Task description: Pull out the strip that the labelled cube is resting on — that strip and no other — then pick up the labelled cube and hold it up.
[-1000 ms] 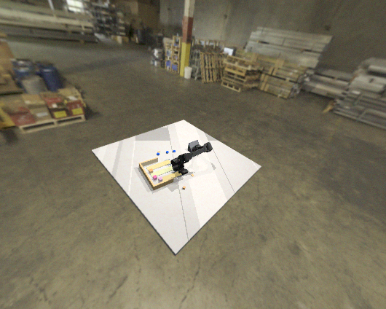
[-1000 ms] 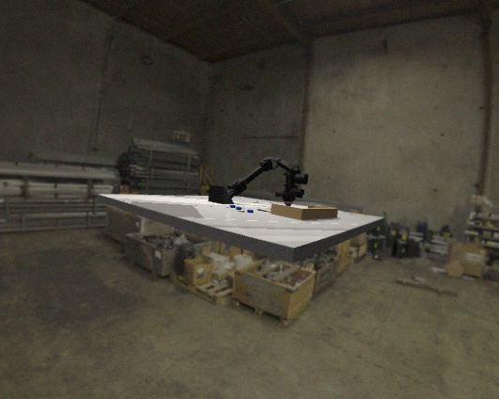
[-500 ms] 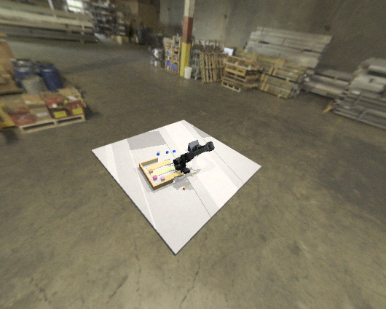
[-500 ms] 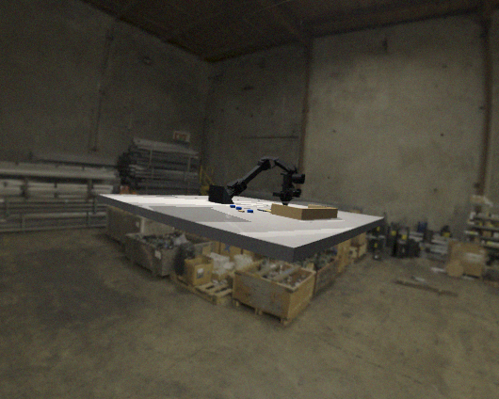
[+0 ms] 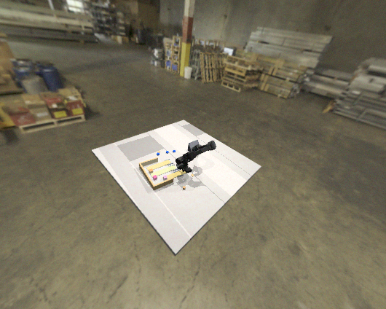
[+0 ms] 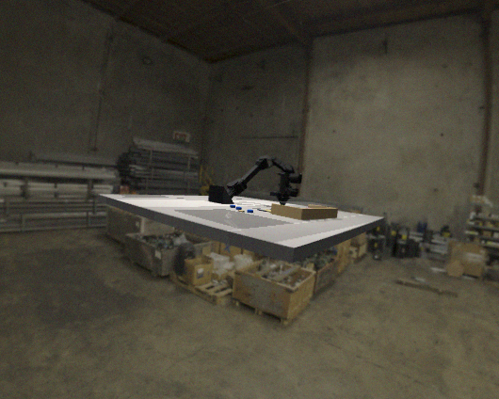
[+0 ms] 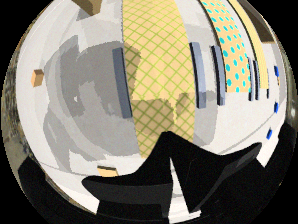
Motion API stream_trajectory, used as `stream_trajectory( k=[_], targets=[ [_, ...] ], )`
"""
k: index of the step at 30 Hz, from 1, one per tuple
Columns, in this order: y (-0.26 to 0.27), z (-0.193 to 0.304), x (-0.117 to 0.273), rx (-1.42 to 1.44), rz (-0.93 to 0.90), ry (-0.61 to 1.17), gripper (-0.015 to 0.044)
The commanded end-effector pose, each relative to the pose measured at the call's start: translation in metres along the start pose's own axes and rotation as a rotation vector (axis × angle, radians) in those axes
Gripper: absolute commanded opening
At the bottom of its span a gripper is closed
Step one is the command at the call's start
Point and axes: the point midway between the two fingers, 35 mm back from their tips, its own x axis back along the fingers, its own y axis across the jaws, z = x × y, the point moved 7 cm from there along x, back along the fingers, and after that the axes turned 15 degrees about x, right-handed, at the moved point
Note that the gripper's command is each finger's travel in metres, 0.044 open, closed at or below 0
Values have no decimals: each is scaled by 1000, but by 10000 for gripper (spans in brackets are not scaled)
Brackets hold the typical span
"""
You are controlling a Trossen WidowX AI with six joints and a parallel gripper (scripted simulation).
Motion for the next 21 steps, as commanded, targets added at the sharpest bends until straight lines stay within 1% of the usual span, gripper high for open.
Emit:
stream_trajectory(
  k=[1, 21],
  targets=[
    [1, 9, -5, -10, 0, 21, 0],
    [9, 39, -4, -11, -1, 22, 0]
  ],
)
